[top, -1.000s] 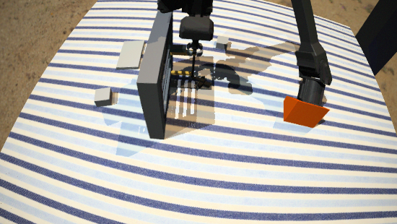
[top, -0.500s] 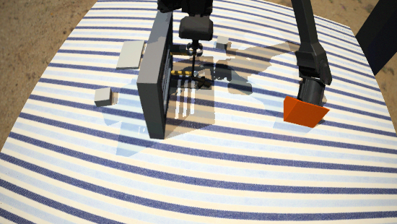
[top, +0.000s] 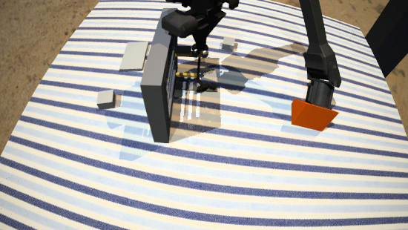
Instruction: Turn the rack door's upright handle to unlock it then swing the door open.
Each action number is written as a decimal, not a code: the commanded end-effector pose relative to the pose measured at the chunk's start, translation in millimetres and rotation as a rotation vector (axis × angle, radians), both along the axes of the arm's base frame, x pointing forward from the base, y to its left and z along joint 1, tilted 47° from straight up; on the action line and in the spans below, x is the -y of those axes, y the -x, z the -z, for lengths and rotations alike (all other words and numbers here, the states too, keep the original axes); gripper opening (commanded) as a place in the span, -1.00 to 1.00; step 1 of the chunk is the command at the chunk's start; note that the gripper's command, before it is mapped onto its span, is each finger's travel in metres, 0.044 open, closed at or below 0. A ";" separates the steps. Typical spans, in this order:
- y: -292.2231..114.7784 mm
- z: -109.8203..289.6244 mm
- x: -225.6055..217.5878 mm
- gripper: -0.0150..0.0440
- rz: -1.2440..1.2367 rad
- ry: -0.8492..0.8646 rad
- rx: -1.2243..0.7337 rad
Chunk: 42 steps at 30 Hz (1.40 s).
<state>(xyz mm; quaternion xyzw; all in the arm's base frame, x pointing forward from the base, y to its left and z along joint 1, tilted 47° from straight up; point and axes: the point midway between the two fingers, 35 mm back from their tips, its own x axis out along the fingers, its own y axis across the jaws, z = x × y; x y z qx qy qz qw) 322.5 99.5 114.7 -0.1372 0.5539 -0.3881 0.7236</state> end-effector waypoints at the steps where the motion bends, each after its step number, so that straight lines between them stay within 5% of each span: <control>1: 0.8 0.5 0.1 -0.46 0.145 -0.017 0.143; 22: 0.8 0.5 0.1 -0.46 0.860 -0.102 0.877; 32: 0.8 0.5 0.1 -0.46 0.882 -0.105 0.900; 42: 0.8 0.5 0.1 0.43 0.882 -0.105 0.900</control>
